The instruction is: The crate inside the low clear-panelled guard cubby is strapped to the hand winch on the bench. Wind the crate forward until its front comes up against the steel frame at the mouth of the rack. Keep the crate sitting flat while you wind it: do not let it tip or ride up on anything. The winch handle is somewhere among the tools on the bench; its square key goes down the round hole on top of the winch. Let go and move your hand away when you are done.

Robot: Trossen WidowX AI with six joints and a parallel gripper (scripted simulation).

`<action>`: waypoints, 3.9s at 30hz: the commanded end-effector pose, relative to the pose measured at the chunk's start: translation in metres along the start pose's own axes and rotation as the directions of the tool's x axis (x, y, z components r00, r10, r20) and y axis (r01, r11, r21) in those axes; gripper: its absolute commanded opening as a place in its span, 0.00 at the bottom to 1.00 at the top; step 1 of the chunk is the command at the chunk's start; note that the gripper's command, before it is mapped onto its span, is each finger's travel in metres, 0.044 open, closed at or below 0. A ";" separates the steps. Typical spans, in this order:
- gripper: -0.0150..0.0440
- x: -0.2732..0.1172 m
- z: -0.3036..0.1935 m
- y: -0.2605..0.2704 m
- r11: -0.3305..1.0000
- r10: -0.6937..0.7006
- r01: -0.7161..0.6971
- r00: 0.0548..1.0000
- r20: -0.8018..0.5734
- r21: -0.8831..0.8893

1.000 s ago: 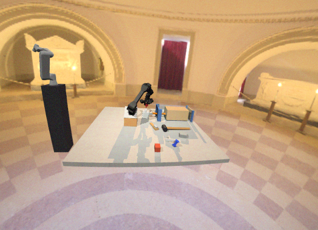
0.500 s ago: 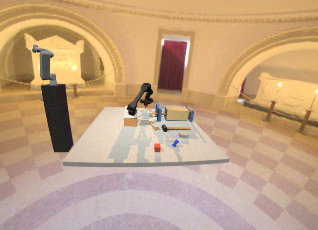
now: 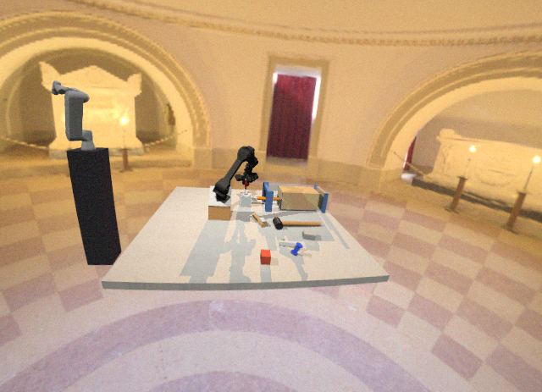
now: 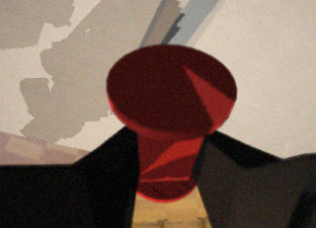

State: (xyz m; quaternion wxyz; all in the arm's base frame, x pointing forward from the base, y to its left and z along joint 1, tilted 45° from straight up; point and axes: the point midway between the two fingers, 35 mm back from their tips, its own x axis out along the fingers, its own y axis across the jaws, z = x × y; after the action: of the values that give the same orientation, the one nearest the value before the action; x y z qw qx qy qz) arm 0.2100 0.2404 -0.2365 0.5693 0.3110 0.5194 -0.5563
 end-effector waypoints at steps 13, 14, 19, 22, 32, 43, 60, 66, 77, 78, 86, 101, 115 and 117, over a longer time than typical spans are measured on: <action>0.25 0.005 -0.005 -0.028 0.997 -0.069 0.069 0.998 0.007 -0.033; 0.25 0.005 -0.005 -0.028 0.997 -0.069 0.069 0.998 0.007 -0.033; 0.25 0.005 -0.005 -0.028 0.997 -0.069 0.069 0.998 0.007 -0.033; 0.25 0.005 -0.005 -0.028 0.997 -0.069 0.069 0.998 0.007 -0.033; 0.25 0.005 -0.005 -0.030 0.997 -0.069 0.069 0.998 0.007 -0.033; 0.25 0.005 -0.005 -0.030 0.997 -0.069 0.069 0.998 0.007 -0.033; 0.25 0.004 -0.005 -0.045 0.997 -0.070 0.070 0.998 0.006 -0.033; 0.25 0.004 -0.005 -0.052 0.997 -0.070 0.070 0.998 0.006 -0.033; 0.25 0.002 -0.002 -0.064 0.997 -0.071 0.071 0.997 0.006 -0.034; 0.25 0.002 -0.002 -0.065 0.997 -0.071 0.071 0.997 0.006 -0.034; 0.25 0.001 0.000 -0.073 0.997 -0.072 0.072 0.997 0.006 -0.034; 0.25 -0.003 0.007 -0.088 0.997 -0.073 0.073 0.997 0.007 -0.034; 0.25 -0.007 0.015 -0.101 0.997 -0.073 0.074 0.997 0.007 -0.034; 0.25 -0.008 0.016 -0.103 0.997 -0.074 0.074 0.997 0.007 -0.034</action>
State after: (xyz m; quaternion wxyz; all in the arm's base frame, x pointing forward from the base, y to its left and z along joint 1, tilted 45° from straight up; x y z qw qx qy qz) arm 0.1295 0.2245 -0.2097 0.5568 0.3000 0.5420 -0.5534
